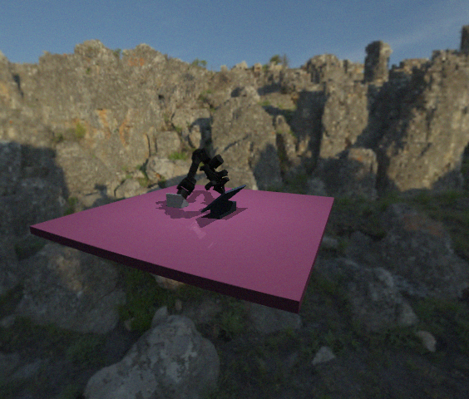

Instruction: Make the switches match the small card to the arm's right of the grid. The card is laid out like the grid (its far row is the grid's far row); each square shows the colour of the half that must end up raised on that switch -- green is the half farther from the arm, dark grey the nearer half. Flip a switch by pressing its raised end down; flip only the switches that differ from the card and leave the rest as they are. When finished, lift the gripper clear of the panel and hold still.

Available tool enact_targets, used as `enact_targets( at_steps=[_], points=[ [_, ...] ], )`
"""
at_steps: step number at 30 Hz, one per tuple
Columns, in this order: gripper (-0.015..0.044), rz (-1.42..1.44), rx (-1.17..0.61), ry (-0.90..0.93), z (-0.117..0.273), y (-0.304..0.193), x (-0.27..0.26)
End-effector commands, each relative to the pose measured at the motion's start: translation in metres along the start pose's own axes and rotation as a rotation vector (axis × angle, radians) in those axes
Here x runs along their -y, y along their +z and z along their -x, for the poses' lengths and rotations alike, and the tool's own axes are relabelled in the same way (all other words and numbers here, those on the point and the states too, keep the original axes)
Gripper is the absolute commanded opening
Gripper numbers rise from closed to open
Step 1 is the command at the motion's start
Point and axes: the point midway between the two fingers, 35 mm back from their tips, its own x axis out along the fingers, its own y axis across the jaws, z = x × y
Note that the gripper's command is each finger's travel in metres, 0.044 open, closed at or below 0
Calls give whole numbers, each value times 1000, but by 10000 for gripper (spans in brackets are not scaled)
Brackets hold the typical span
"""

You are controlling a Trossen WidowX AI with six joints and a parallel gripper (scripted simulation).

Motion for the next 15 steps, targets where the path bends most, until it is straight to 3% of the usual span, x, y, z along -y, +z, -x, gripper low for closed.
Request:
enact_targets(
  at_steps=[1,15],
  points=[
    [0,-2,1,-3,-1,0,1],
    [0,-2,1,-3,-3,0,1]
  ],
)
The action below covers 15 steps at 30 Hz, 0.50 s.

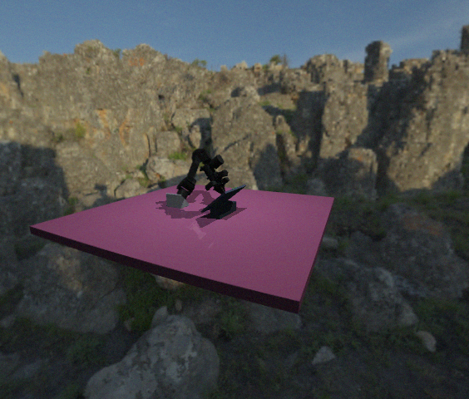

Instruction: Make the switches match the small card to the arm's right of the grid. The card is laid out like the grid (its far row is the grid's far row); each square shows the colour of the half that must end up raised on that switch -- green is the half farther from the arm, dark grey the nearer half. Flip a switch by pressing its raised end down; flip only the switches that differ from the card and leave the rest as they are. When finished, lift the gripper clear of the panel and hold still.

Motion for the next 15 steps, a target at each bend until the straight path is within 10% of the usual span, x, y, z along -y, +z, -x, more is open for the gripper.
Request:
enact_targets(
  at_steps=[1,15],
  points=[
    [0,-4,0,-3,-1,0,1],
    [0,-6,21,-7,61,-3,2]
  ],
)
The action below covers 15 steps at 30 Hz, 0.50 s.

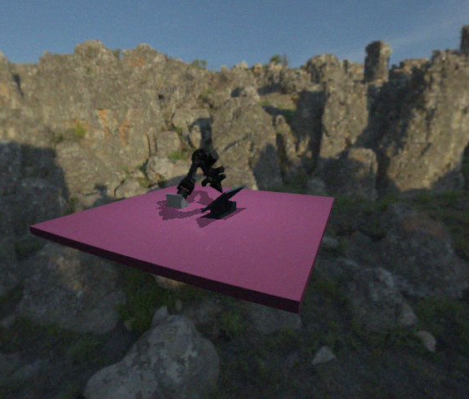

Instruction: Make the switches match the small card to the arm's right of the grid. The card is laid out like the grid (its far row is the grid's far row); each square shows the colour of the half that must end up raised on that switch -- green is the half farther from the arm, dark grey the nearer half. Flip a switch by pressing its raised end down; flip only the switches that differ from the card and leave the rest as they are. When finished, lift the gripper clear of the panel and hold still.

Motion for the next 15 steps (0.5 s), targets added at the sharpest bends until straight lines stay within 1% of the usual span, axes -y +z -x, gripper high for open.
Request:
enact_targets(
  at_steps=[1,7,12,15],
  points=[
    [0,7,29,6,34,1,-4],
    [0,7,29,6,34,1,-3],
    [0,9,29,5,34,1,29],
    [0,9,29,5,34,1,30]
  ],
)
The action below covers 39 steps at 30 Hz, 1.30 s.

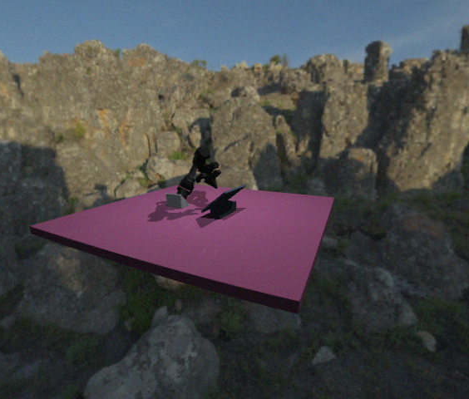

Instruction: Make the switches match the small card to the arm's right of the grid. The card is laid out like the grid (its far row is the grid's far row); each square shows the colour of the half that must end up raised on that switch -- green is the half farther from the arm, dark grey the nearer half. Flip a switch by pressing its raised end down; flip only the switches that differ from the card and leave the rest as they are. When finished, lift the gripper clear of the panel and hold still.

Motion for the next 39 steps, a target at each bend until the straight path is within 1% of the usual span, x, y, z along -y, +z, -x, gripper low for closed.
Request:
enact_targets(
  at_steps=[1,4,6,12,15,28,39],
  points=[
    [0,10,3,5,-1,1,6],
    [0,11,-15,5,-26,2,6],
    [0,11,-19,6,-34,3,5],
    [0,11,-19,6,-35,3,5],
    [0,11,-18,7,-43,3,5],
    [0,11,-18,7,-58,3,5],
    [0,11,-18,8,-58,3,5]
  ],
)
